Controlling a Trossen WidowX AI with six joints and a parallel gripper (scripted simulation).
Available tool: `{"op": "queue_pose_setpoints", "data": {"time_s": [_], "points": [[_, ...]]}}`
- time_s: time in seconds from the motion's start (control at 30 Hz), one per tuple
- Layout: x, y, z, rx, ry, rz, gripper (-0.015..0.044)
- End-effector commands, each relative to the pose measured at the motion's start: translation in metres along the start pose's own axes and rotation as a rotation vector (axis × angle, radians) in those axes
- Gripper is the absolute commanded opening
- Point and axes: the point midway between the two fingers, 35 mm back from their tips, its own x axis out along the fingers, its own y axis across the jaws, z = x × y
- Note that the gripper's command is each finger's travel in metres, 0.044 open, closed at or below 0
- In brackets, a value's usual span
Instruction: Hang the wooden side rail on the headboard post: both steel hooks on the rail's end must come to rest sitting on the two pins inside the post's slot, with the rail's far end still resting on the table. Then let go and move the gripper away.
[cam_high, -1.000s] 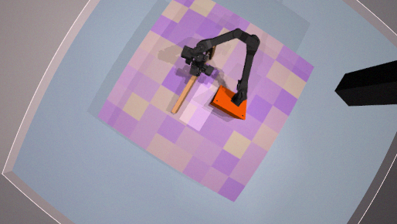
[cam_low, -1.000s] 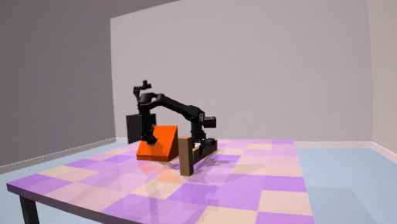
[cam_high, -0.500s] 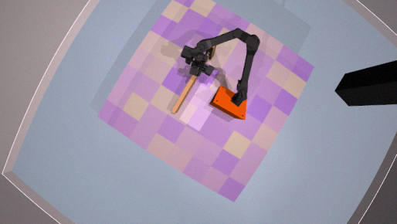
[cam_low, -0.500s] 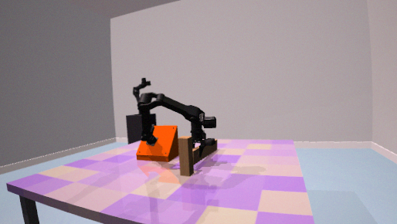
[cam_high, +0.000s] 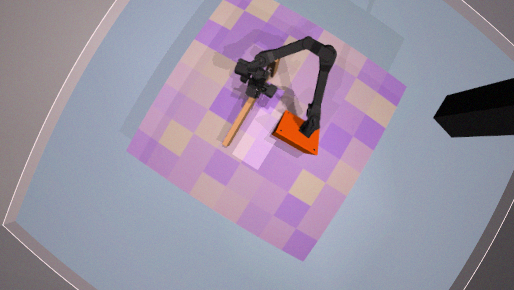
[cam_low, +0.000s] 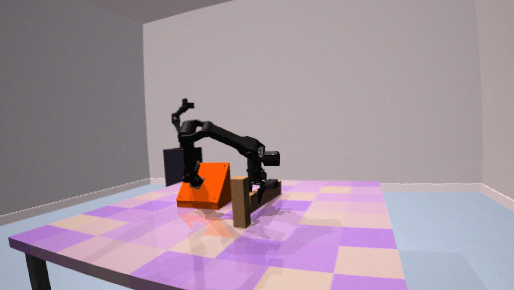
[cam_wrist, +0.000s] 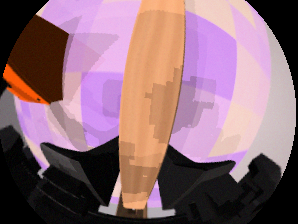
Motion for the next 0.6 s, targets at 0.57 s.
{"op": "queue_pose_setpoints", "data": {"time_s": [0.57], "points": [[-0.0053,-0.0028,-0.0041,0.002,0.000,-0.017,0.0000]]}}
